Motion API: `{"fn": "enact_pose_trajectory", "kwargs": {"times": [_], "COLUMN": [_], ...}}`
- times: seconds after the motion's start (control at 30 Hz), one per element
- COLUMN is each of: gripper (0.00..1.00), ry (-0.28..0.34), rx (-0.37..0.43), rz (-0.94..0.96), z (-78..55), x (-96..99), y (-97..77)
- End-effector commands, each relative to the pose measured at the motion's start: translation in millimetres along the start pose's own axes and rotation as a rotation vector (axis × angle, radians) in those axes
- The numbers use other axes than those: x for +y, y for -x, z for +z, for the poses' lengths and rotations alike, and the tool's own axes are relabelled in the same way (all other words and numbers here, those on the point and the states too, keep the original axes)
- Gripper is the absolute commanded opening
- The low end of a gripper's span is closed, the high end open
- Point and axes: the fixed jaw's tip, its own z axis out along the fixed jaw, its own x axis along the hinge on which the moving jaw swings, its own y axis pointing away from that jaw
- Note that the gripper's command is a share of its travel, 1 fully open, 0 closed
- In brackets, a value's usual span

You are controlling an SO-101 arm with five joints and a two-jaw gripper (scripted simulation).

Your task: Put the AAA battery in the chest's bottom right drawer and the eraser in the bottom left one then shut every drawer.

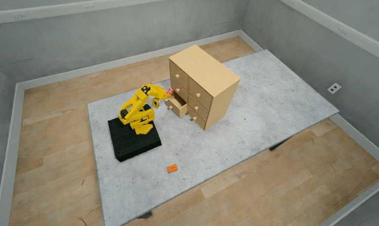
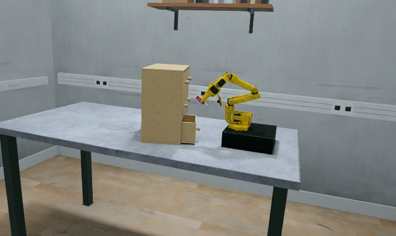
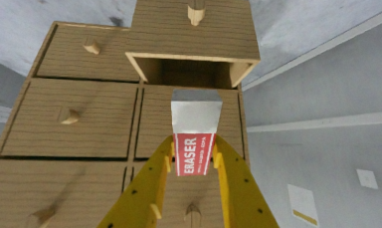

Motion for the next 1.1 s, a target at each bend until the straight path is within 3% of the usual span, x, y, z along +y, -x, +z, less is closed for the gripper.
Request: {"fn": "enact_pose_trajectory", "kwargs": {"times": [0.0,0.2,0.27,0.5,1.07], "gripper": [0.00,0.00,0.00,0.00,0.00], "ry": [-0.007,-0.009,-0.009,-0.012,-0.013], "rx": [-0.049,-0.124,-0.124,-0.207,-0.206], "rz": [0.004,0.005,0.005,0.005,0.004], "z": [11.9,36.5,36.5,68.4,69.0], "x": [-1.0,-1.4,-1.4,-2.1,-2.6], "y": [-9.2,-14.8,-14.8,-13.6,-15.2]}}
